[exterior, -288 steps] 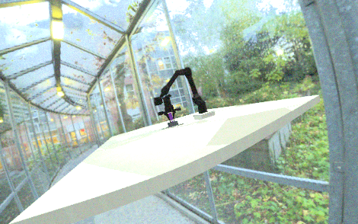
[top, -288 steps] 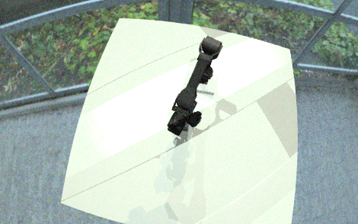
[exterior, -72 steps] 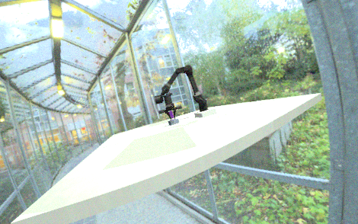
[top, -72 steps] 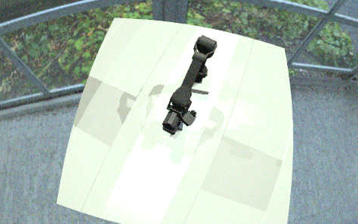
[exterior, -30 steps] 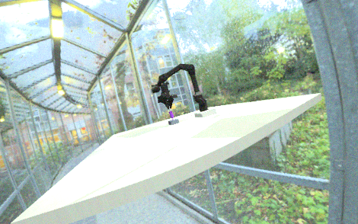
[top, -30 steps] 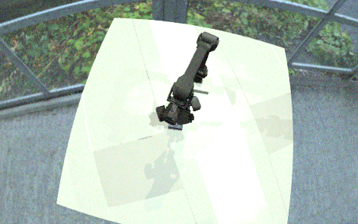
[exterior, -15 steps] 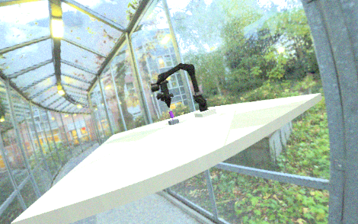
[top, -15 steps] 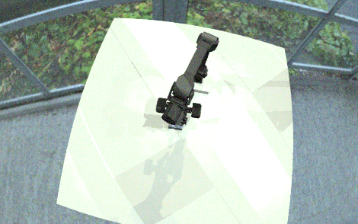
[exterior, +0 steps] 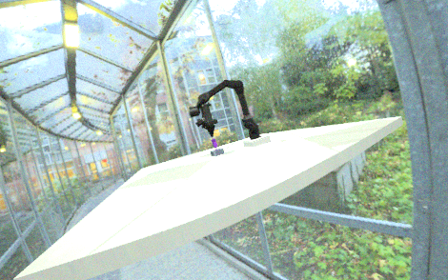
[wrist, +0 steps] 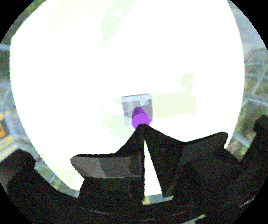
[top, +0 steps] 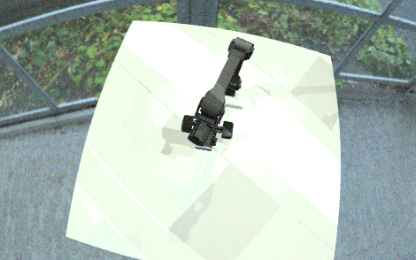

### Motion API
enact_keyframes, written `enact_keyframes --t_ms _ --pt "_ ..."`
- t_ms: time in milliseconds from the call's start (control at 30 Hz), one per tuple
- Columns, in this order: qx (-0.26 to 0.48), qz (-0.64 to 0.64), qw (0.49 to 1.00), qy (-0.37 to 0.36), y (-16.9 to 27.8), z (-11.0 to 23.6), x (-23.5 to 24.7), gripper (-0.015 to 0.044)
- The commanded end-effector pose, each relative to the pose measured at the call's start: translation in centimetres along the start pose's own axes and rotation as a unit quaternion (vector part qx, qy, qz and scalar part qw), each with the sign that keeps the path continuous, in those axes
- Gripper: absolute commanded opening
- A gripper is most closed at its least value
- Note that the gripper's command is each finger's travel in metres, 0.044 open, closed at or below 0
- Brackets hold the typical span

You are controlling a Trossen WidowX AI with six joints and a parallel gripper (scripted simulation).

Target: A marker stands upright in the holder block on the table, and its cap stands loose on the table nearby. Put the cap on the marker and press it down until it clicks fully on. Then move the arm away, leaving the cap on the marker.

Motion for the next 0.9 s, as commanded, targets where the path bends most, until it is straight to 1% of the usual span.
enact_keyframes --t_ms 0,500,800,867 --pt "0.003 -0.003 1.000 0.001 0.1 -0.7 0.0 0.0000" --pt "0.003 -0.003 1.000 0.001 0.1 -2.7 0.0 0.0000" --pt "-0.001 0.000 1.000 0.001 0.1 -2.2 0.0 0.0000" --pt "-0.001 0.000 1.000 0.001 -0.1 -1.4 0.0 0.0000"
Point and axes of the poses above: the point midway between the two fingers, 35 mm back from their tips, its own z axis back along the fingers, its own x axis across the jaws, y = z × x, the point moved 2 cm from there along z, back along the fingers, and after that the axes turned 7 degrees about -z, right-handed, at the moved point
